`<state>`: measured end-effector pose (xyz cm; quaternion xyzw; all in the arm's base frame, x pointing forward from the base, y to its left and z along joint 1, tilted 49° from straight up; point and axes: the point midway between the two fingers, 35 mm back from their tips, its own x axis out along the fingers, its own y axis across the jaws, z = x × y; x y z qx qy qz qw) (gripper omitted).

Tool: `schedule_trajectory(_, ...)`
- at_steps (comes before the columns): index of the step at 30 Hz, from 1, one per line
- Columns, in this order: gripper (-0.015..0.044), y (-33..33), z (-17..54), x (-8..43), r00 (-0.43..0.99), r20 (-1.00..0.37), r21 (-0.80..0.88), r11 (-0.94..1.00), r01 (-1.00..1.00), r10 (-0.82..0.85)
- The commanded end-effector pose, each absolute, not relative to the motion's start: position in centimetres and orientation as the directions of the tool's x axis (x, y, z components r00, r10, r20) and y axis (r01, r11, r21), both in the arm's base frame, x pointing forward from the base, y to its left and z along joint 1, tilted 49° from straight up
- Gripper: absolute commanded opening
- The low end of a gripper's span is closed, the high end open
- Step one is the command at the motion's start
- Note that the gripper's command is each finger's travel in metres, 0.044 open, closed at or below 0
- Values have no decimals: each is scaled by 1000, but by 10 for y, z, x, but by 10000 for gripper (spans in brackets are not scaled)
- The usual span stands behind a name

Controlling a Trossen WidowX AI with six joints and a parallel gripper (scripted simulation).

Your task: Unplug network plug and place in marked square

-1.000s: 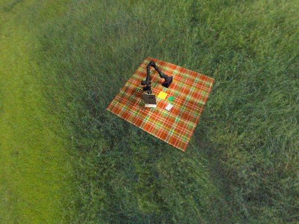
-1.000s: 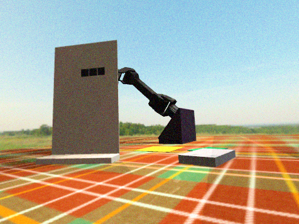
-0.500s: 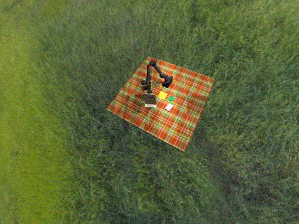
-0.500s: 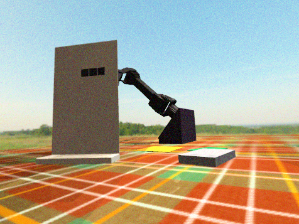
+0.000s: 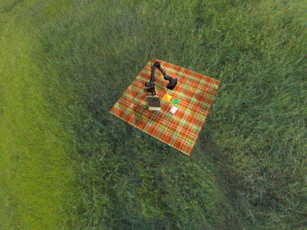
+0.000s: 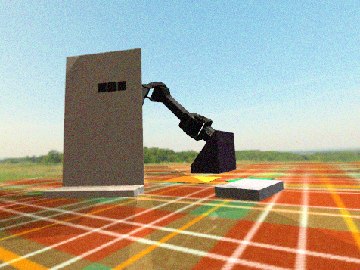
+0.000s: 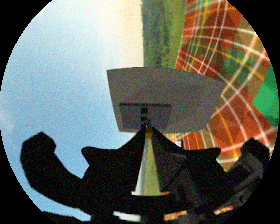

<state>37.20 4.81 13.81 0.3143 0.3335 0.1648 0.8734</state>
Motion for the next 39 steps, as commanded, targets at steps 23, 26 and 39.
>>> schedule_trajectory(23,0,42,144,357,722,-477,658,748,-84,501)
schedule_trajectory(26,0,42,145,356,722,-477,658,748,-84,501)
schedule_trajectory(39,0,67,174,343,721,-479,658,748,-81,500)
